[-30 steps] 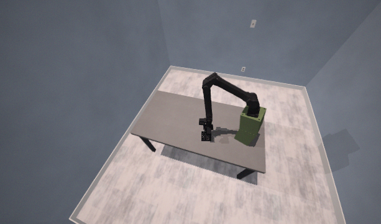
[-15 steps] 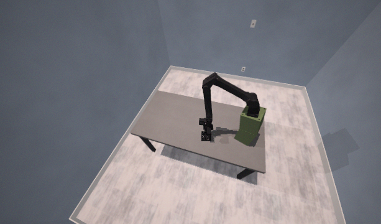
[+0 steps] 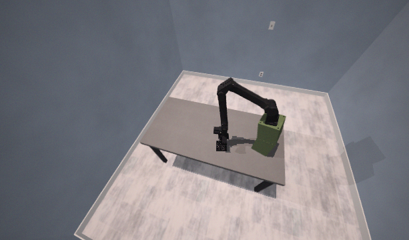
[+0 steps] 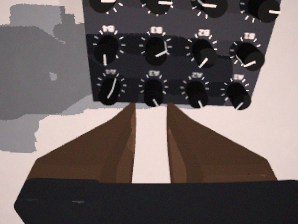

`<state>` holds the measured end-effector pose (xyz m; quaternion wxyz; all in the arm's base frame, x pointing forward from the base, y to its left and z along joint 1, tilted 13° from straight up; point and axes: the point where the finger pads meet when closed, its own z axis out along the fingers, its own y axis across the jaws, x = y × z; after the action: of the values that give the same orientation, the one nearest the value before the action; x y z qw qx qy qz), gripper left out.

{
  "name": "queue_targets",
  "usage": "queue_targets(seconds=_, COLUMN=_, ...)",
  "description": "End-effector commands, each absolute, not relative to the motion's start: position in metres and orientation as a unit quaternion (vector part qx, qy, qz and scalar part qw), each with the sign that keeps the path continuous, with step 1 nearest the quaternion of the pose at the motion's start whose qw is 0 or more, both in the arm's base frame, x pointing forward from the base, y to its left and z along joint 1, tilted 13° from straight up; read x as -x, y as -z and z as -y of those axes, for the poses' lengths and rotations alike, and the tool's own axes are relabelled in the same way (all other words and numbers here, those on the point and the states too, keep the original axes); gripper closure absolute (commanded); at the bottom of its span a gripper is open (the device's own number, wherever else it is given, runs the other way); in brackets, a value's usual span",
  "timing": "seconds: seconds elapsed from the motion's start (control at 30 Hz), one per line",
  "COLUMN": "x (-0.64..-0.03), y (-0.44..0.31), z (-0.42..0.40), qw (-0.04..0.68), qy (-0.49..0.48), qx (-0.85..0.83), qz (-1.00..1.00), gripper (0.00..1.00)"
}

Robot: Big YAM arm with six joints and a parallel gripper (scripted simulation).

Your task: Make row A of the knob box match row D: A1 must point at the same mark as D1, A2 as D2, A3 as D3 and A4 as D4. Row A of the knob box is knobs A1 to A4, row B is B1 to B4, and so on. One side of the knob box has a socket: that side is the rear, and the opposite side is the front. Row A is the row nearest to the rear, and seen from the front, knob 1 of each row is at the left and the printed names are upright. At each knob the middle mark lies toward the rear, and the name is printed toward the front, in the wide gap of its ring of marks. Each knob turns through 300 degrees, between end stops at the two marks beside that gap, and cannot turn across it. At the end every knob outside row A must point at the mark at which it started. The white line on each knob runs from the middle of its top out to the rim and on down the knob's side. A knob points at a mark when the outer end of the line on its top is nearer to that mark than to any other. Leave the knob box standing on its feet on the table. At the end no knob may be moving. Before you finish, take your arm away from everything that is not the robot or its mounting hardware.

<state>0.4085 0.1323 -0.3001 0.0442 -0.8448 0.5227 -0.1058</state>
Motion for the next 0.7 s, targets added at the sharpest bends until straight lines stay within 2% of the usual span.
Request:
queue_targets(seconds=0.0, x=-0.4143, y=0.2972, z=-0.1366, qw=0.05, qy=0.109, qx=0.849, qz=-0.515, gripper=0.81)
queue_targets(seconds=0.67, x=-0.4122, y=0.297, z=-0.1383, qw=0.048, qy=0.107, qx=0.849, qz=-0.515, gripper=0.81)
